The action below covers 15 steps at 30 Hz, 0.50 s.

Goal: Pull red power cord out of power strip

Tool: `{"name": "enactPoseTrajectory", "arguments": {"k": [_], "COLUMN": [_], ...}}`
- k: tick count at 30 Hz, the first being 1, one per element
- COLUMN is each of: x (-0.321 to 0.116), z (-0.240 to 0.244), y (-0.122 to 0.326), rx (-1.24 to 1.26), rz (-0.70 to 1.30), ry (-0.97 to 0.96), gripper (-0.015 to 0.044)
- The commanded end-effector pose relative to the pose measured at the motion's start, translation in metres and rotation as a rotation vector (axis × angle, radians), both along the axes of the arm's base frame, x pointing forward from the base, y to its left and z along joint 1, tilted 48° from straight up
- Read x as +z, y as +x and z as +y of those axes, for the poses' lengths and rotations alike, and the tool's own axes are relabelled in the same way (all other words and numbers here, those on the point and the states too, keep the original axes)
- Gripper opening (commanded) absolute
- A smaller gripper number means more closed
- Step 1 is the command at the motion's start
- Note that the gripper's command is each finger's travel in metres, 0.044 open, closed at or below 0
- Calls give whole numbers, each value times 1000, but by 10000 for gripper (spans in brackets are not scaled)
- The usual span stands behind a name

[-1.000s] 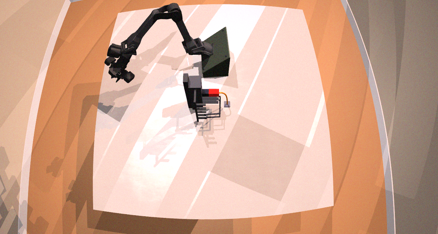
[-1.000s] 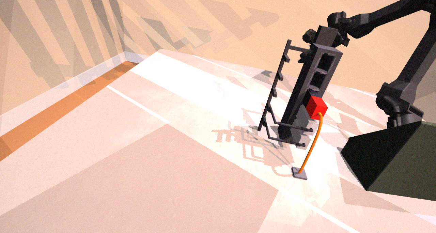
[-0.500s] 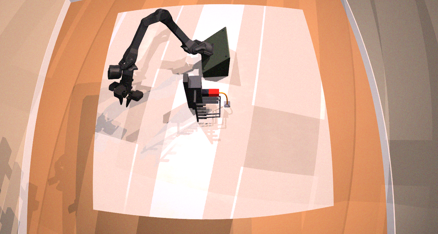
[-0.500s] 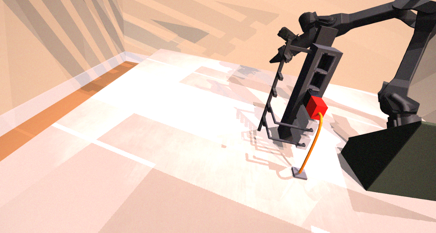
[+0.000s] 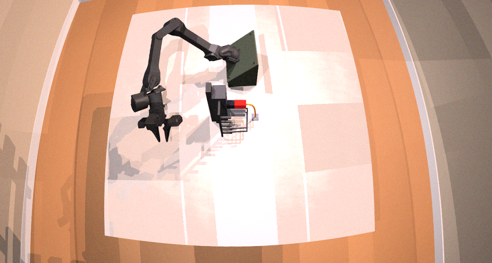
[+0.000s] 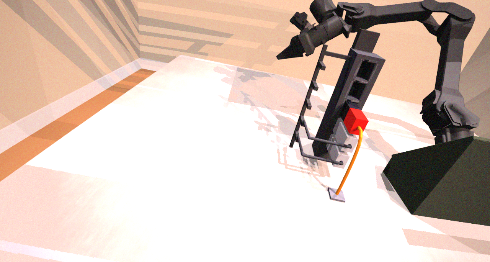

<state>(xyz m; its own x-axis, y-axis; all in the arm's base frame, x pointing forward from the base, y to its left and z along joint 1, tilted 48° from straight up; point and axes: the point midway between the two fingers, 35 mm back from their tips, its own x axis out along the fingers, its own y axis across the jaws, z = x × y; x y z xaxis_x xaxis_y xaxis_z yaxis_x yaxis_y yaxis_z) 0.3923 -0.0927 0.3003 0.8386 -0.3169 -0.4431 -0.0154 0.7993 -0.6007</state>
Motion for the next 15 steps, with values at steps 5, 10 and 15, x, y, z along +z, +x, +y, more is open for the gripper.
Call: {"name": "enactPoseTrajectory", "arguments": {"k": [5, 10, 15], "x": [-33, -55, -91], "z": [95, 158, 206], "y": [26, 30, 21], "rx": [196, 317, 395], "rz": [99, 168, 289], "ry": [45, 57, 37], "gripper": [160, 160, 160]}}
